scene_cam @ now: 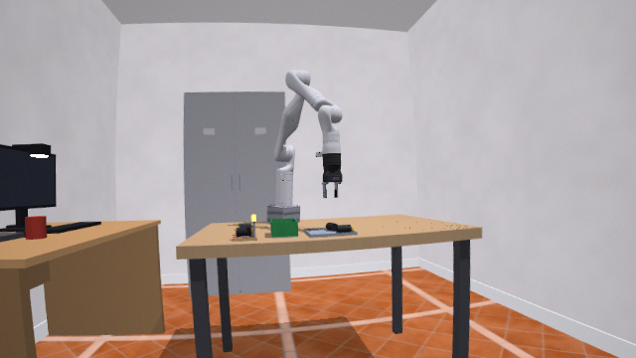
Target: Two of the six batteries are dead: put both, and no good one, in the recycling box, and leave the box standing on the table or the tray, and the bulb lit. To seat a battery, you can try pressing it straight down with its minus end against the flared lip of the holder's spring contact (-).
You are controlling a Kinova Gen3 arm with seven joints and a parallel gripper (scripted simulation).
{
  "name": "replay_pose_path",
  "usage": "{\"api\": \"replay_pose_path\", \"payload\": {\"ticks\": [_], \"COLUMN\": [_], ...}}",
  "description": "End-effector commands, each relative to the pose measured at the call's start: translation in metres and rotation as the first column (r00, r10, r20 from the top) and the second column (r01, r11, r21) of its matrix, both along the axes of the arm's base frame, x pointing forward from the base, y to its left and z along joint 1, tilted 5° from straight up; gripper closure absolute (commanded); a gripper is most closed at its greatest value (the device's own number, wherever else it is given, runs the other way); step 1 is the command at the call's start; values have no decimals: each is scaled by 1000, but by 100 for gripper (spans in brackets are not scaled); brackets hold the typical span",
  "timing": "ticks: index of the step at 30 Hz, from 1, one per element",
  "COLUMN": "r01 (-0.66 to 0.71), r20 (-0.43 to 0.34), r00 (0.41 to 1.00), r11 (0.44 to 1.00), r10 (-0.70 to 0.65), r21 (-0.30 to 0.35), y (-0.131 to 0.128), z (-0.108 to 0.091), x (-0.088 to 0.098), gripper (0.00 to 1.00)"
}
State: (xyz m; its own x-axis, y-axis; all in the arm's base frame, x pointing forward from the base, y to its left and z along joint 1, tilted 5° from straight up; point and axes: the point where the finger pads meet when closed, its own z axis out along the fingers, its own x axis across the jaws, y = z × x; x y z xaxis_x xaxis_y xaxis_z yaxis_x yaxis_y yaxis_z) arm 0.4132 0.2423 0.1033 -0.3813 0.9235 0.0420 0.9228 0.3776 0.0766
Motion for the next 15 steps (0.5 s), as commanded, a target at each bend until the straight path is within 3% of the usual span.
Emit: {"api": "replay_pose_path", "payload": {"ticks": [1,15], "r01": [6,18], "r20": [2,1], "r00": [1000,1000], "r11": [1000,1000], "r10": [-6,-18], "r21": [1,2], "y": [1,1], "z": [1,1], "x": [0,0], "gripper": [10,10]}}
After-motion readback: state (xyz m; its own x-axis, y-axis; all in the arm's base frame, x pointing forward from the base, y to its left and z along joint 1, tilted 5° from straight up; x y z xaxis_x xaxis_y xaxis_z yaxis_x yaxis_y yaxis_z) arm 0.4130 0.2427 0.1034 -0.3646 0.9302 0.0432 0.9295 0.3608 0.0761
